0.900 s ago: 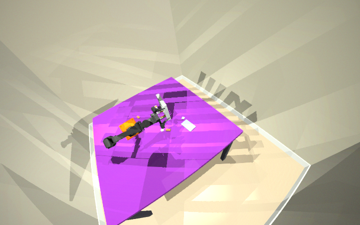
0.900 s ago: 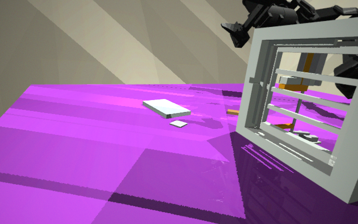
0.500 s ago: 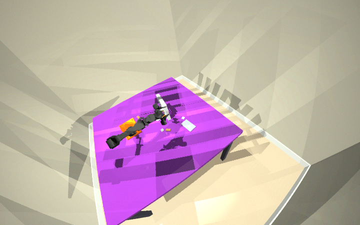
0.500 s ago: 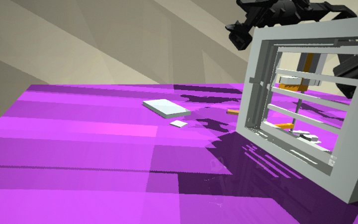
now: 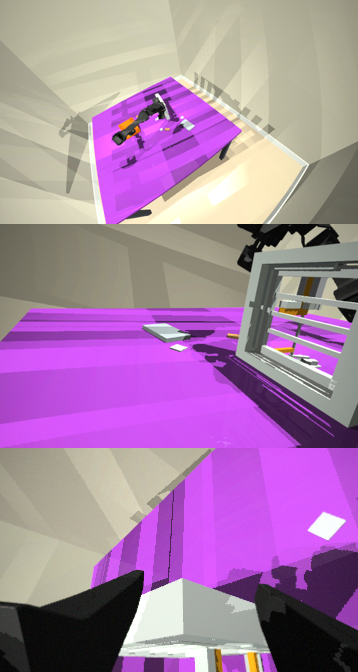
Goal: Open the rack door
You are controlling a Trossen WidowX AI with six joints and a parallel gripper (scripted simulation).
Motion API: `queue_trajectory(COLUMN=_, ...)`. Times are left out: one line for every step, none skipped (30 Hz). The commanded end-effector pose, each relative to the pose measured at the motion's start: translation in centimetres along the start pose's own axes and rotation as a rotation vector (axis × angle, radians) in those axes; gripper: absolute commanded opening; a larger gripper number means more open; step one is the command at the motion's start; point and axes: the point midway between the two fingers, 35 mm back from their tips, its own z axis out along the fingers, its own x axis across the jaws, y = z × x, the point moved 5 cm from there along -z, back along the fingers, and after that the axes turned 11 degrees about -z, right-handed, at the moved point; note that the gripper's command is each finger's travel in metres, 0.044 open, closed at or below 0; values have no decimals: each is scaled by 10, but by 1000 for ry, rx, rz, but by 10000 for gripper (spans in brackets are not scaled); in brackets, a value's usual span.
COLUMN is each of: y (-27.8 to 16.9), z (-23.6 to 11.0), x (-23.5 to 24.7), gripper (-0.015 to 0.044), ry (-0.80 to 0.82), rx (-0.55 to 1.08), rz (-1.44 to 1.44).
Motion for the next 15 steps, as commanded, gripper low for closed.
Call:
queue_trajectory(y=-5, z=6, x=10, gripper=293, ry=-29, rx=91, rz=8)
queue_trajectory(y=-6, z=8, x=13, gripper=293, ry=-37, rx=116, rz=7)
queue_trajectory(y=-8, z=9, x=16, gripper=293, ry=-45, rx=140, rz=5)
queue_trajectory(y=-10, z=10, x=19, gripper=293, ry=-55, rx=165, rz=3)
queue_trajectory(y=-11, z=11, x=22, gripper=293, ry=-64, rx=189, rz=1)
queue_trajectory(y=-13, z=13, x=25, gripper=293, ry=-74, rx=213, rz=-3)
queue_trajectory(y=-15, z=14, x=28, gripper=293, ry=-85, rx=236, rz=-7)
queue_trajectory(y=-17, z=14, x=31, gripper=293, ry=-96, rx=259, rz=-11)
queue_trajectory(y=-19, z=15, x=34, gripper=293, ry=-108, rx=281, rz=-16)
queue_trajectory(y=-20, z=16, x=37, gripper=293, ry=-119, rx=302, rz=-22)
queue_trajectory(y=-22, z=16, x=40, gripper=293, ry=-132, rx=324, rz=-28)
queue_trajectory(y=-24, z=17, x=43, gripper=293, ry=-145, rx=344, rz=-35)
queue_trajectory(y=-26, z=17, x=46, gripper=293, ry=-158, rx=364, rz=-43)
queue_trajectory(y=-27, z=18, x=49, gripper=293, ry=-170, rx=382, rz=-53)
queue_trajectory(y=-29, z=18, x=52, gripper=293, ry=-182, rx=400, rz=-64)
